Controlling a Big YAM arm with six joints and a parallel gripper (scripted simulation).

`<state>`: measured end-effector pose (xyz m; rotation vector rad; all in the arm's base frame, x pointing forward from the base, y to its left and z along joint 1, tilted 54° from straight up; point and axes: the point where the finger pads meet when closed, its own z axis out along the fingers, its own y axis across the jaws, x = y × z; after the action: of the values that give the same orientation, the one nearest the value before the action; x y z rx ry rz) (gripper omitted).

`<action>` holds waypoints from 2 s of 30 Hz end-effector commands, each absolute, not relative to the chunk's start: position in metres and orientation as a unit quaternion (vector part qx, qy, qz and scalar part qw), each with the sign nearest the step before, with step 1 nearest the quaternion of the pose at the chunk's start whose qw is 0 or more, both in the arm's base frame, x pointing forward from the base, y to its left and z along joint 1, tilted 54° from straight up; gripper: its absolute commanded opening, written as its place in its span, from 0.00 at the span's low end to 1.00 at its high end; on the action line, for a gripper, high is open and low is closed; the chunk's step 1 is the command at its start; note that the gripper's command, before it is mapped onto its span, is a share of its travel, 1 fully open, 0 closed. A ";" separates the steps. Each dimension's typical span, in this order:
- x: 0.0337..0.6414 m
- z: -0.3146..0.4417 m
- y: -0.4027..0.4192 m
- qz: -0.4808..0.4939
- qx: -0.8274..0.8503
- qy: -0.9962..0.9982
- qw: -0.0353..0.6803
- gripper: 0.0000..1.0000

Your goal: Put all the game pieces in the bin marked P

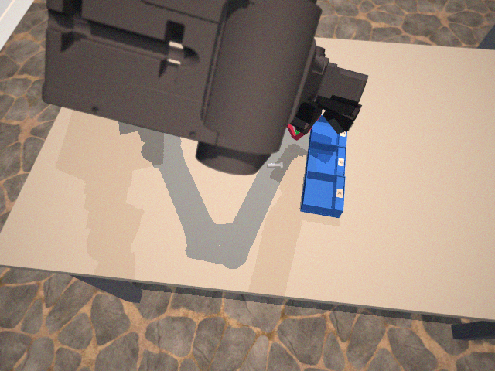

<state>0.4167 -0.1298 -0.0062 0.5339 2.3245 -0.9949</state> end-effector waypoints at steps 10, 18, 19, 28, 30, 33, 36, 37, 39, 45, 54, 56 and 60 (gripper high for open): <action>0.410 0.013 -0.109 -0.362 0.205 0.864 0.283 0.11; 0.432 0.026 -0.128 -0.362 0.231 0.849 0.306 0.11; 0.432 0.026 -0.128 -0.362 0.231 0.849 0.306 0.11; 0.423 0.019 -0.114 -0.362 0.209 0.859 0.295 0.11; 0.423 0.019 -0.115 -0.362 0.209 0.859 0.295 0.11; 0.423 0.019 -0.115 -0.362 0.209 0.859 0.295 0.11; 0.423 0.019 -0.115 -0.362 0.209 0.859 0.295 0.11; 0.423 0.019 -0.115 -0.362 0.209 0.859 0.295 0.11; 0.423 0.019 -0.115 -0.362 0.209 0.859 0.295 0.11; 0.424 0.026 -0.123 -0.360 0.222 0.854 0.302 0.11; 0.424 0.026 -0.123 -0.361 0.221 0.854 0.302 0.11; 0.426 0.021 -0.116 -0.361 0.211 0.858 0.298 0.11; 0.426 0.021 -0.116 -0.361 0.211 0.858 0.298 0.11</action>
<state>0.4203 -0.1271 0.0158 0.5887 2.2863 -0.9774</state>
